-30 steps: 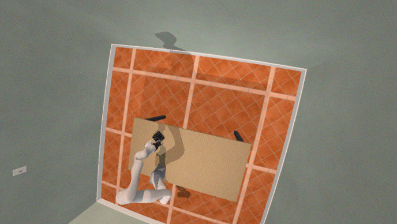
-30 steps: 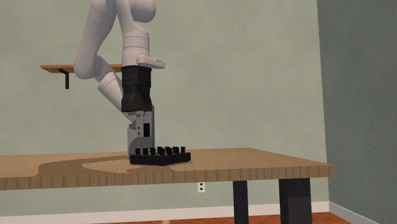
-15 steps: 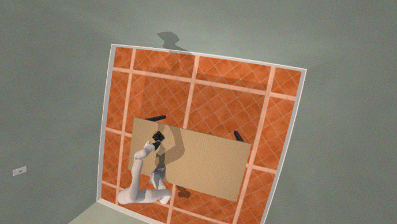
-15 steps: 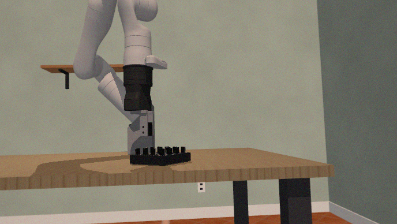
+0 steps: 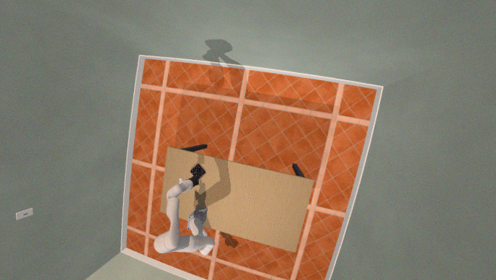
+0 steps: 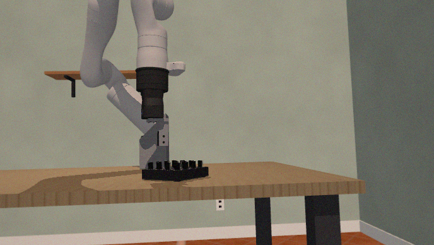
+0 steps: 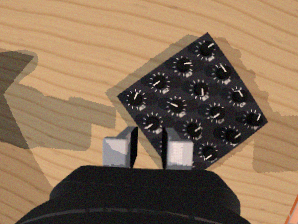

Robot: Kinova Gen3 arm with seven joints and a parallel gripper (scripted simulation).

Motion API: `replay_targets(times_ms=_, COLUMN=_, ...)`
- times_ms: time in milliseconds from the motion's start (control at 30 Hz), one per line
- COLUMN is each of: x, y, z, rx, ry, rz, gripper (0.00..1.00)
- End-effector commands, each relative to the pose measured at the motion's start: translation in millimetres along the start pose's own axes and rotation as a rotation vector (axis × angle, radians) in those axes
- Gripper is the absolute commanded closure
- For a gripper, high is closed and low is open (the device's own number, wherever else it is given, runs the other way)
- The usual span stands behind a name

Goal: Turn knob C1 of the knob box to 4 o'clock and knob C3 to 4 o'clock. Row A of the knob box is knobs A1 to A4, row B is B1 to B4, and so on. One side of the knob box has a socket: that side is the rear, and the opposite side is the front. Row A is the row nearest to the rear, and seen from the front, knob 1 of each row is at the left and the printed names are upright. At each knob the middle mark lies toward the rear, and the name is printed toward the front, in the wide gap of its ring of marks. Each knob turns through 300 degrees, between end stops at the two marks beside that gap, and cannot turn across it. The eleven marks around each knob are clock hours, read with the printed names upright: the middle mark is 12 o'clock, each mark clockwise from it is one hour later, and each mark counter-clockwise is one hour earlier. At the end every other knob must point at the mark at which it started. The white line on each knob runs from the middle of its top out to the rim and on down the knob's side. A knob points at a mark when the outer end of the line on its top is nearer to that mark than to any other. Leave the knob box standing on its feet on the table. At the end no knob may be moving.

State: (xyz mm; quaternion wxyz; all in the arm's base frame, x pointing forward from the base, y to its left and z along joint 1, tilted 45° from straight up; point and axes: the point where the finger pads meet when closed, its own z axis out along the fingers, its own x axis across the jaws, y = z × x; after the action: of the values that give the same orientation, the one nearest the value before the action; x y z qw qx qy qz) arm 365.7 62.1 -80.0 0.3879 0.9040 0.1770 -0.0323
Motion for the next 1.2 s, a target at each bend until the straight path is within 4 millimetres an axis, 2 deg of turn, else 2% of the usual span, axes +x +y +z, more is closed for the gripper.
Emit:
replay_targets(times_ms=0, x=4, y=3, z=-3, rx=0.012, ry=-0.006, rz=-0.118, gripper=0.54)
replay_targets(times_ms=233, x=12, y=6, z=-9, rx=0.009, ry=0.025, rz=-0.438, gripper=0.54)
replay_targets(times_ms=433, x=17, y=9, z=-13, rx=0.004, ry=0.041, rz=-0.616, gripper=0.54)
replay_targets(times_ms=733, x=17, y=11, z=-15, rx=0.000, ry=0.045, rz=-0.698, gripper=0.54)
replay_targets(times_ms=1167, x=17, y=11, z=-15, rx=0.000, ry=0.045, rz=-0.703, gripper=0.54)
